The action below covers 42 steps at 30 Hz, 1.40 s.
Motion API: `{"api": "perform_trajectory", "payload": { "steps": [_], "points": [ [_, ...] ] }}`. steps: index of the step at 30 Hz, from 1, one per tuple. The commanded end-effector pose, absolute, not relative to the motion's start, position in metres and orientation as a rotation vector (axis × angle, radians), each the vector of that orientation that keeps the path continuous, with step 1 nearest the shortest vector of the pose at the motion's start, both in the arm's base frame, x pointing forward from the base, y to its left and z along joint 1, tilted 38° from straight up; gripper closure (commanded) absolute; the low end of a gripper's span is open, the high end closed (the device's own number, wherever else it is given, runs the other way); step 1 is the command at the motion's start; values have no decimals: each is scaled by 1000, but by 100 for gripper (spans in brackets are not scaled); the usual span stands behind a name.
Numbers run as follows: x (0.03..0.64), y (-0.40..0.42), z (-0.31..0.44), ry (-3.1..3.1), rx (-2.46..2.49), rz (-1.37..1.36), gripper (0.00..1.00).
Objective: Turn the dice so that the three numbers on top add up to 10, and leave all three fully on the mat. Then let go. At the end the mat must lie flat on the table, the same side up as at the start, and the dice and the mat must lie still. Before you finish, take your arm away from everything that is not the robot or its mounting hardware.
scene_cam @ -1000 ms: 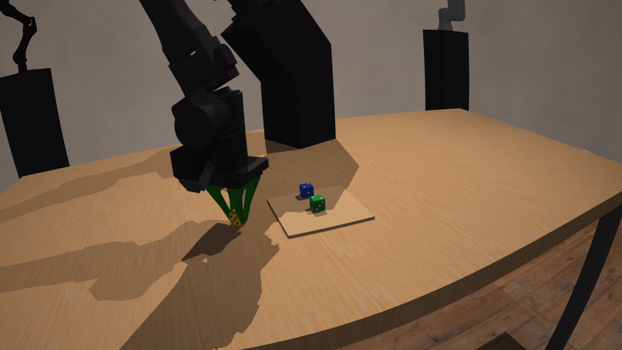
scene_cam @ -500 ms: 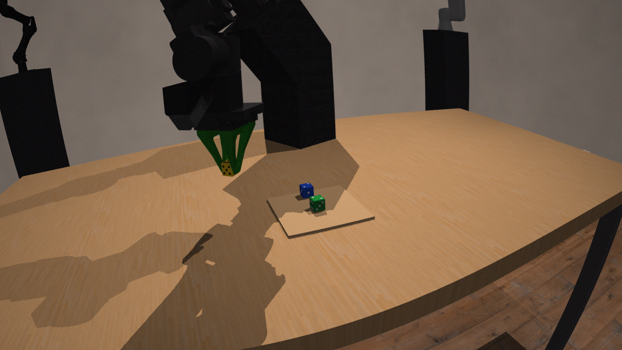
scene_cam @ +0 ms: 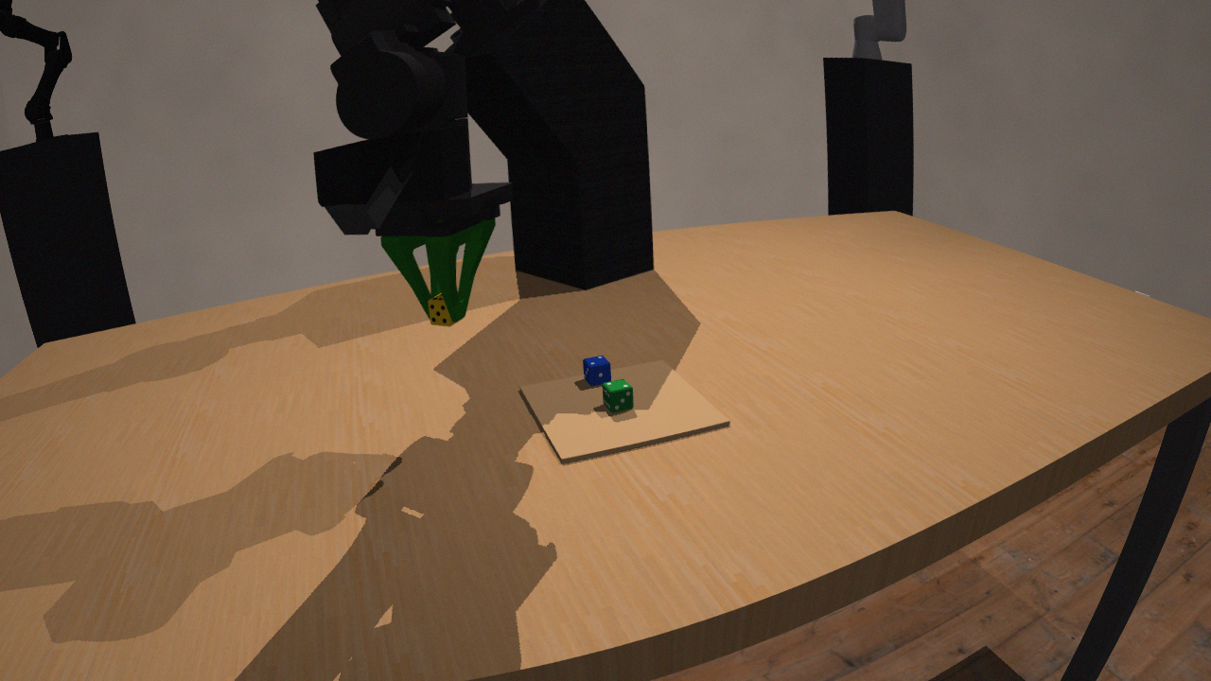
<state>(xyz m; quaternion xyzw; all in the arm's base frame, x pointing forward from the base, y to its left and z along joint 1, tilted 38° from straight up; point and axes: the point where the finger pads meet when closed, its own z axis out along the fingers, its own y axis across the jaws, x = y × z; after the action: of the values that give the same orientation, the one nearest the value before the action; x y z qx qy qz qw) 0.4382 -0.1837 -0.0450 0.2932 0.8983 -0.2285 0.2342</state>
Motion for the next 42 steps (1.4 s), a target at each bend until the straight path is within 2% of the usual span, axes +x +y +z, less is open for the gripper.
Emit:
{"api": "perform_trajectory", "payload": {
  "steps": [1,19,34,42],
  "points": [
    [456,-156,-55,2543,628,-661,85],
    [496,-50,-104,2726,-194,-856,85],
    [501,-59,-90,2703,-156,-850,85],
    [502,-72,-115,2720,-146,-854,85]
  ]
}}
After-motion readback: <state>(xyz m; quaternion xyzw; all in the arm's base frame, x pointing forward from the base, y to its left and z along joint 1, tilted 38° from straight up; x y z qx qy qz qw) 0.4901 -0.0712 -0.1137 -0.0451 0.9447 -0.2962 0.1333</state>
